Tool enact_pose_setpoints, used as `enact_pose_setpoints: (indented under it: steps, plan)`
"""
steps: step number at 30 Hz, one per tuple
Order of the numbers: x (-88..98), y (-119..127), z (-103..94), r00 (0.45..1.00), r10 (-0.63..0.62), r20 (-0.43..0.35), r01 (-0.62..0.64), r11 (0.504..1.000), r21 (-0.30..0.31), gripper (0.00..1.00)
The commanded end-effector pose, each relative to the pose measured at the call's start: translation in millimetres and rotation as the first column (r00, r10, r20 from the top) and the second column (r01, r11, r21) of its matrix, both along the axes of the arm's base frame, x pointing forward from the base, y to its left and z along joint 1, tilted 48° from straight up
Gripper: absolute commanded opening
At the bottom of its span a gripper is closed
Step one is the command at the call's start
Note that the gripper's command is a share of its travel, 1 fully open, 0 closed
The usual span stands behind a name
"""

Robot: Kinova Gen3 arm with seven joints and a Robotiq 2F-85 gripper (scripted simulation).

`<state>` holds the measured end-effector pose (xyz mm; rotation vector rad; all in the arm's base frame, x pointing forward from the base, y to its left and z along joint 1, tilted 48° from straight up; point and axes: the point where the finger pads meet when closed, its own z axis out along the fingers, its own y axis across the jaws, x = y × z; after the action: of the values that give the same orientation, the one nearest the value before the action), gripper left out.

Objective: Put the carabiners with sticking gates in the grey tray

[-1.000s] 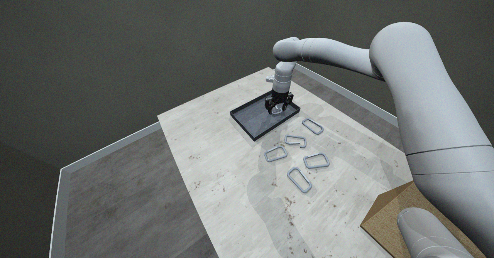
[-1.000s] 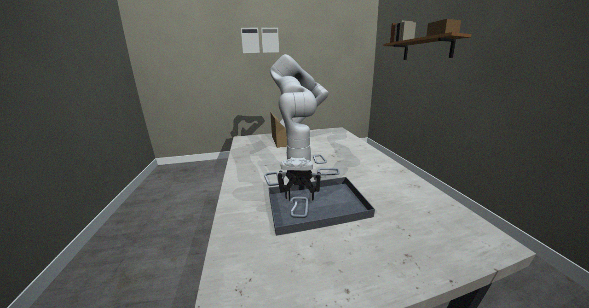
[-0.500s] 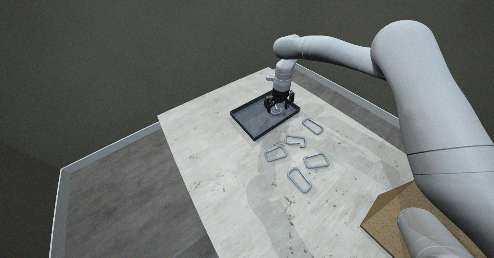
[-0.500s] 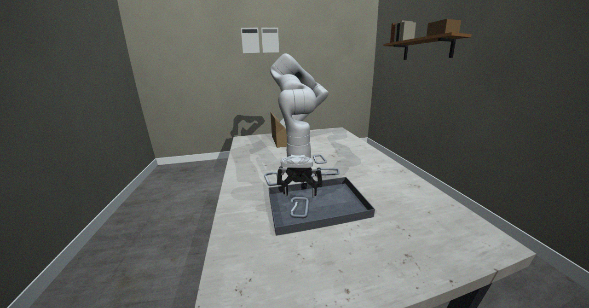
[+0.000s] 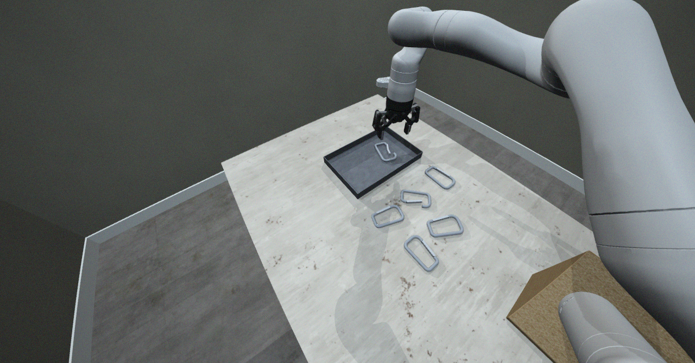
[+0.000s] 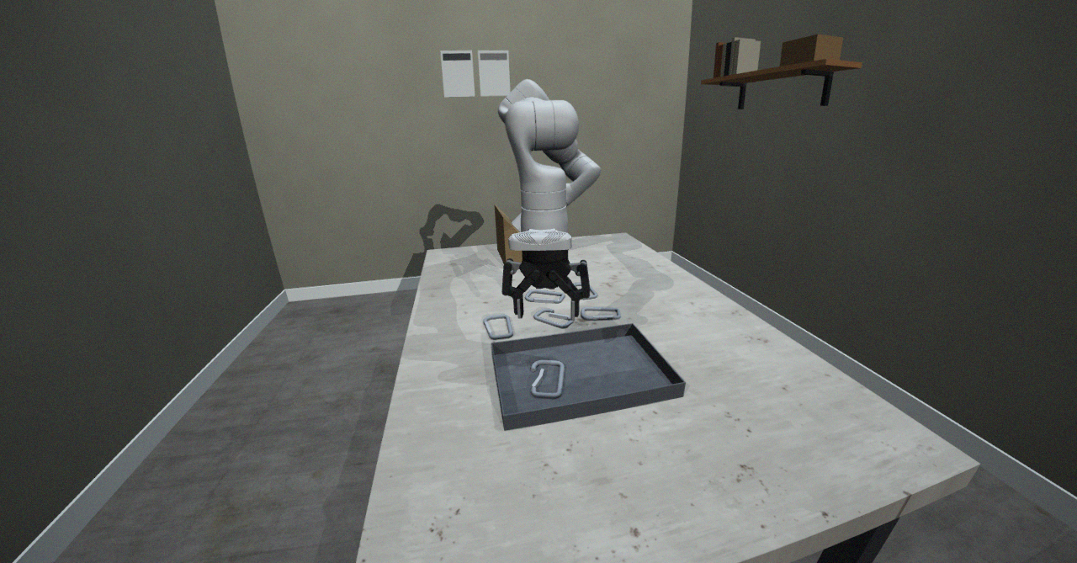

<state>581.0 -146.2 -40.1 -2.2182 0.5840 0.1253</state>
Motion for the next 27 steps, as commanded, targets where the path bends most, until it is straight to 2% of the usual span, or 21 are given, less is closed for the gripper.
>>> enact_pose_setpoints:
  steps: [1, 15, 16, 27]
  plan:
    - [-0.4, 0, -0.2, 1.000, 0.000, 0.000, 0.000, 1.000, 0.001, 1.00]
    - [-0.4, 0, -0.2, 1.000, 0.000, 0.000, 0.000, 1.000, 0.001, 1.00]
    - [-34.8, -16, 32.4, 1.000, 0.000, 0.000, 0.000, 1.000, 0.001, 1.00]
    - [-34.8, -16, 32.4, 1.000, 0.000, 0.000, 0.000, 1.000, 0.001, 1.00]
